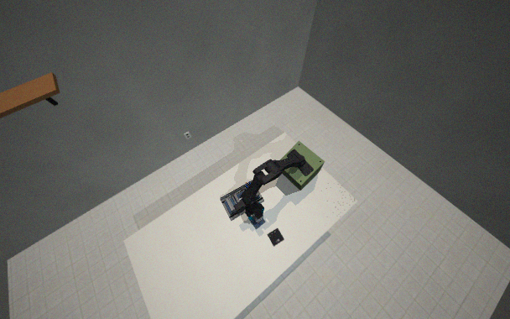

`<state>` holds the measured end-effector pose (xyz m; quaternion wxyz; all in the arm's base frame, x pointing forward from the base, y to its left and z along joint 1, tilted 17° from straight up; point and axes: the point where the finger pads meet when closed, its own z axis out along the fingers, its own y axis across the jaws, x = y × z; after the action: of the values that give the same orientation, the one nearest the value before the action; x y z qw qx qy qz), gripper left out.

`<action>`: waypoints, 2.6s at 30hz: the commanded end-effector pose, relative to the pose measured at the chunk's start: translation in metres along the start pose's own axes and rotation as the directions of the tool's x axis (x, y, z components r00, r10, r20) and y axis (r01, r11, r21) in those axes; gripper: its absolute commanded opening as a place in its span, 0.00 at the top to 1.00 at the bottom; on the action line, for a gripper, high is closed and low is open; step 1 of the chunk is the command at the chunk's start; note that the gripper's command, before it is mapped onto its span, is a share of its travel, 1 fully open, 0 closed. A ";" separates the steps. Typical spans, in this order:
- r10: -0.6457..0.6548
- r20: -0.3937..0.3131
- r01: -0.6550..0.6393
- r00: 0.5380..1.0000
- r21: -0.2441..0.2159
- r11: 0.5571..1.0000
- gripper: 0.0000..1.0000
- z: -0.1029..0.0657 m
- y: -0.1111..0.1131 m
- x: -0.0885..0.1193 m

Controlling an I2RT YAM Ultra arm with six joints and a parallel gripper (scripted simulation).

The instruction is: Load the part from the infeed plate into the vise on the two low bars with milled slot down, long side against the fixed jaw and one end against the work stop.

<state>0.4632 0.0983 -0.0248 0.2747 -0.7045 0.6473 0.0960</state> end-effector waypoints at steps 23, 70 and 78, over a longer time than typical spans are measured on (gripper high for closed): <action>-0.027 0.198 0.022 0.980 0.025 0.999 0.19 -0.008 -0.012 -0.010; -0.045 0.280 0.035 0.959 0.041 0.999 0.19 -0.014 -0.017 -0.015; -0.045 0.280 0.034 0.959 0.041 0.999 0.19 -0.014 -0.017 -0.015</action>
<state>0.4664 0.1047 -0.0178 0.3619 -0.6931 0.5974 0.1782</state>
